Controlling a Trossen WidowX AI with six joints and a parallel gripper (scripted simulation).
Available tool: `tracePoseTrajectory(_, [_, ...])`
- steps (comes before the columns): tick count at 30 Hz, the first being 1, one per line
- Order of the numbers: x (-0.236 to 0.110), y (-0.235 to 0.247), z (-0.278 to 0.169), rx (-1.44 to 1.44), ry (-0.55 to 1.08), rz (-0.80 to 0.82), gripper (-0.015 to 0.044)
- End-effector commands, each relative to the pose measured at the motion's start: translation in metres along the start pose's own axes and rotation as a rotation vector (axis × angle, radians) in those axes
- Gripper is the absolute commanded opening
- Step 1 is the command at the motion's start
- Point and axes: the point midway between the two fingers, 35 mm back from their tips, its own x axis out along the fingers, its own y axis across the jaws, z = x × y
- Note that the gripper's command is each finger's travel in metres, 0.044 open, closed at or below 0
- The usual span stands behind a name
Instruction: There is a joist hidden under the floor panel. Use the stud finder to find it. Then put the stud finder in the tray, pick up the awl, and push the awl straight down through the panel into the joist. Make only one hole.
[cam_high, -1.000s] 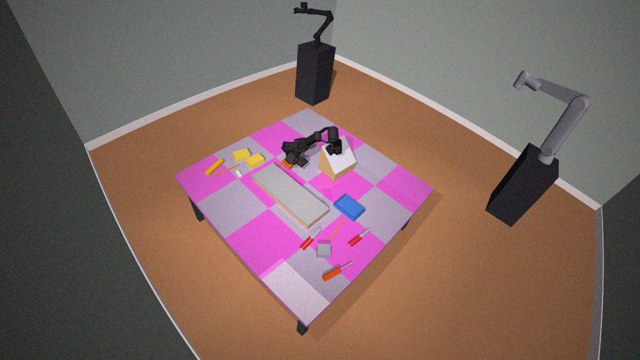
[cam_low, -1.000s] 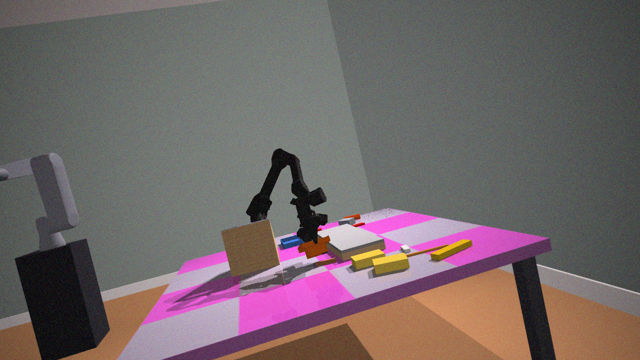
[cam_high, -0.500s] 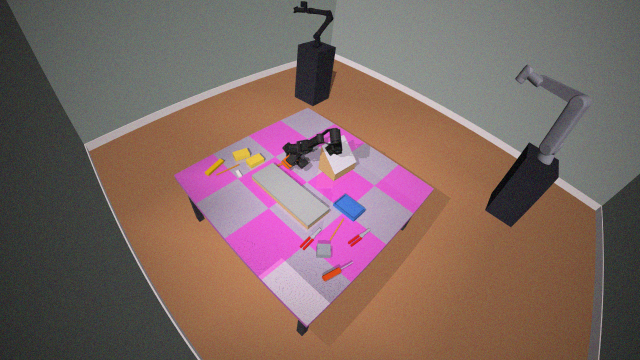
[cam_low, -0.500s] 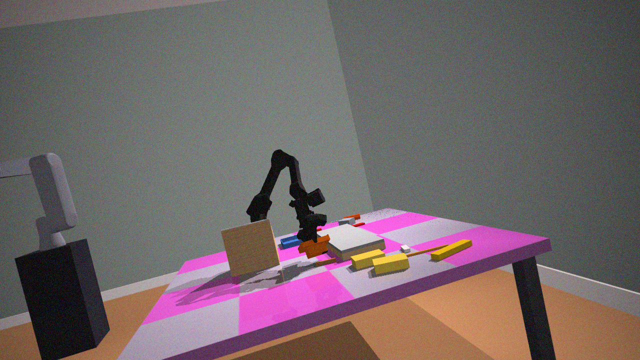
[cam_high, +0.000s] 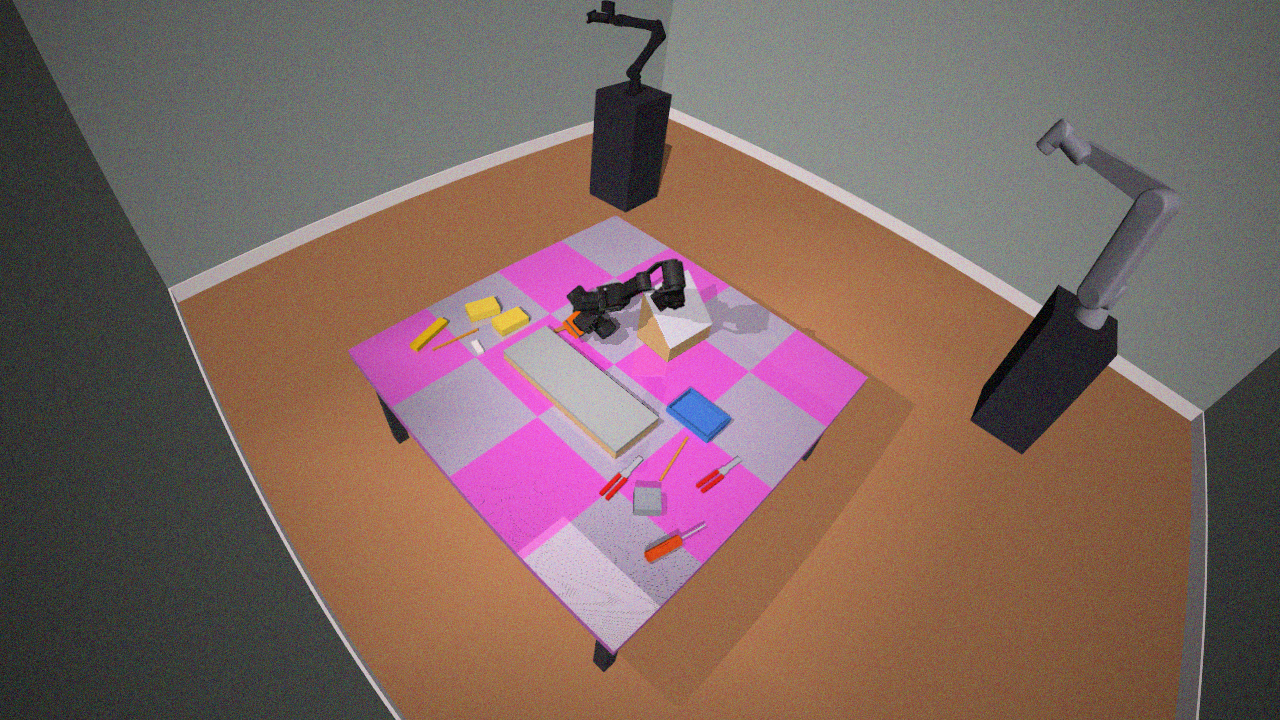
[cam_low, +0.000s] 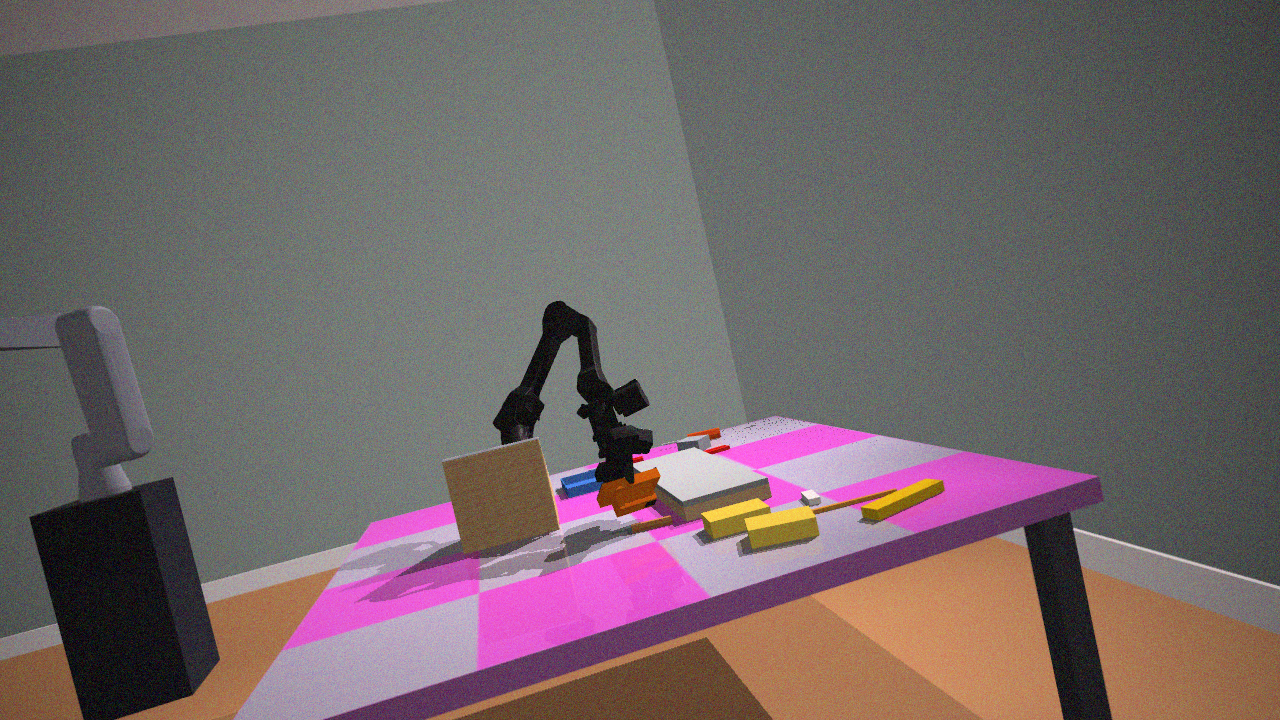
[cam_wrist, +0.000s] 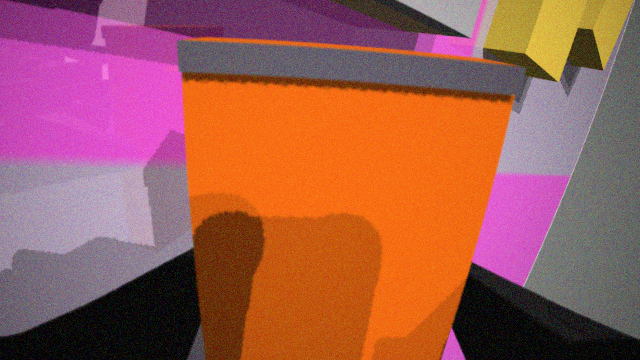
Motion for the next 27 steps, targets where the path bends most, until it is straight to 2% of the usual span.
tracePoseTrajectory(1, [0.0005,-0.0005,-0.0013,0.006,0.008,-0.032,0.0000])
tracePoseTrajectory(27, [0.0017,0.0045,-0.0018,0.019,0.013,-0.194,0.0000])
